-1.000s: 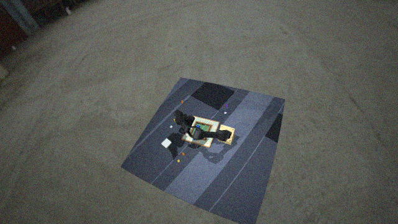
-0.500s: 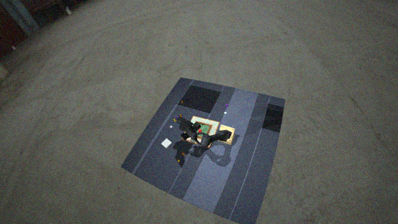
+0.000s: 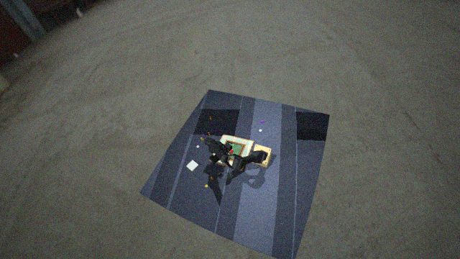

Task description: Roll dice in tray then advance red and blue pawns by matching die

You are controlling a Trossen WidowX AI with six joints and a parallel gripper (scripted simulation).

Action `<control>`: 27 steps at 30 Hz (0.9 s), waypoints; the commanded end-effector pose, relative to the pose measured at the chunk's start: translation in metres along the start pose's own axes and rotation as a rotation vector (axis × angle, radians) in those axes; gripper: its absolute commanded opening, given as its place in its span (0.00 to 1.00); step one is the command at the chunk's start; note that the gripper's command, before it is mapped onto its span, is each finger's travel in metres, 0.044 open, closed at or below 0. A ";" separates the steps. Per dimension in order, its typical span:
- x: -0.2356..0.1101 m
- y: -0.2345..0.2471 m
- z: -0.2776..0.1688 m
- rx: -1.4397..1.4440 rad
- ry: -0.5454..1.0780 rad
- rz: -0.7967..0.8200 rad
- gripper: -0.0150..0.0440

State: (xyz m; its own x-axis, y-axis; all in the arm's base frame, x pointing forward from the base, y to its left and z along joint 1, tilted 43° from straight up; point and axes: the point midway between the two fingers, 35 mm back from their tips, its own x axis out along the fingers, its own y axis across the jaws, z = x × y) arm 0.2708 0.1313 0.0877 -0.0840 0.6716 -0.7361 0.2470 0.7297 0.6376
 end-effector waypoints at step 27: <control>0.039 -0.001 -0.004 0.012 0.013 0.004 0.33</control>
State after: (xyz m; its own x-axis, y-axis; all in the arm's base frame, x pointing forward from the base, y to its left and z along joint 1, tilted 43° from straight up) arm 0.2660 0.1560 0.0619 -0.0879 0.6732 -0.7342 0.2480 0.7286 0.6384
